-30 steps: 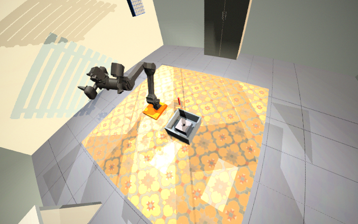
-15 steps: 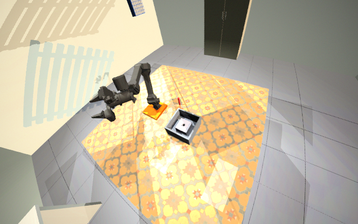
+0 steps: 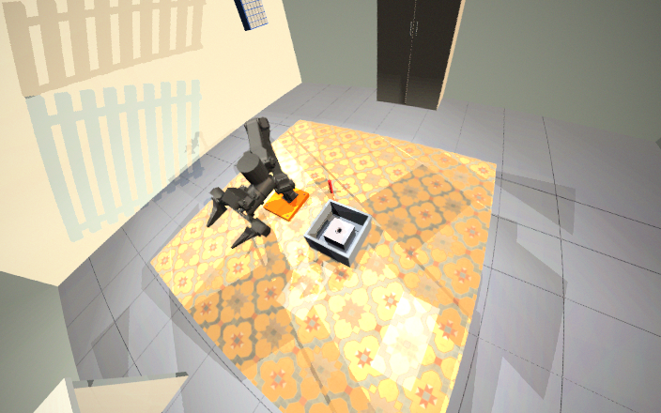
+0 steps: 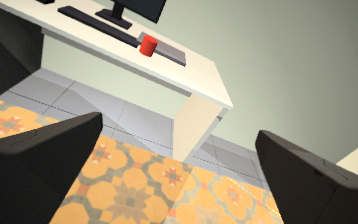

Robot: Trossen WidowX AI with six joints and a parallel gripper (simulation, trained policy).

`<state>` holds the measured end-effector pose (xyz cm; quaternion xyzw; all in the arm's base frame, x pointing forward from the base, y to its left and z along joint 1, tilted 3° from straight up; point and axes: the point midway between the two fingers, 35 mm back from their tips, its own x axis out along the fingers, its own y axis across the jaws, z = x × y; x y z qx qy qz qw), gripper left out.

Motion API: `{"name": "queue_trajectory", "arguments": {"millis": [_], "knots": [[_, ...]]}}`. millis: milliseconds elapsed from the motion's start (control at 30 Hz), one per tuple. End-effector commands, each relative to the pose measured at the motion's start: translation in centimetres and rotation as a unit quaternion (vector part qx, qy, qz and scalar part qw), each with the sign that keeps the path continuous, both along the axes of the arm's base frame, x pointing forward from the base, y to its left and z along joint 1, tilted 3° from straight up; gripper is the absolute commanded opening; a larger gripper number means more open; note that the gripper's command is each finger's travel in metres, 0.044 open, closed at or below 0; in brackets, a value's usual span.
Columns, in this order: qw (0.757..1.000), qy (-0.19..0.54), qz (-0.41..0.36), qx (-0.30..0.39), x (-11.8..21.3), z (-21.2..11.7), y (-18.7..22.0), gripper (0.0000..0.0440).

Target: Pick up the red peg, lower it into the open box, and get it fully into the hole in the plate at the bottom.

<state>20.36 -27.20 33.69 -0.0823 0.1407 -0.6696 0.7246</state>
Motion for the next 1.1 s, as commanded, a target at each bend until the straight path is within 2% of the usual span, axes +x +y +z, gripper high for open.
{"name": "queue_trajectory", "arguments": {"millis": [0,267,533,800,1067], "knots": [[0.999,-0.003,0.045,0.029,2.3,-1.0,1.7,0.044],[0.982,0.009,0.148,0.116,6.6,-4.5,7.3,0.044],[0.948,0.025,0.233,0.214,8.6,-7.9,14.3,0.044],[0.902,0.048,0.287,0.32,8.1,-11.1,21.6,0.044],[0.852,0.079,0.298,0.423,5.2,-13.9,28.0,0.044]]}}
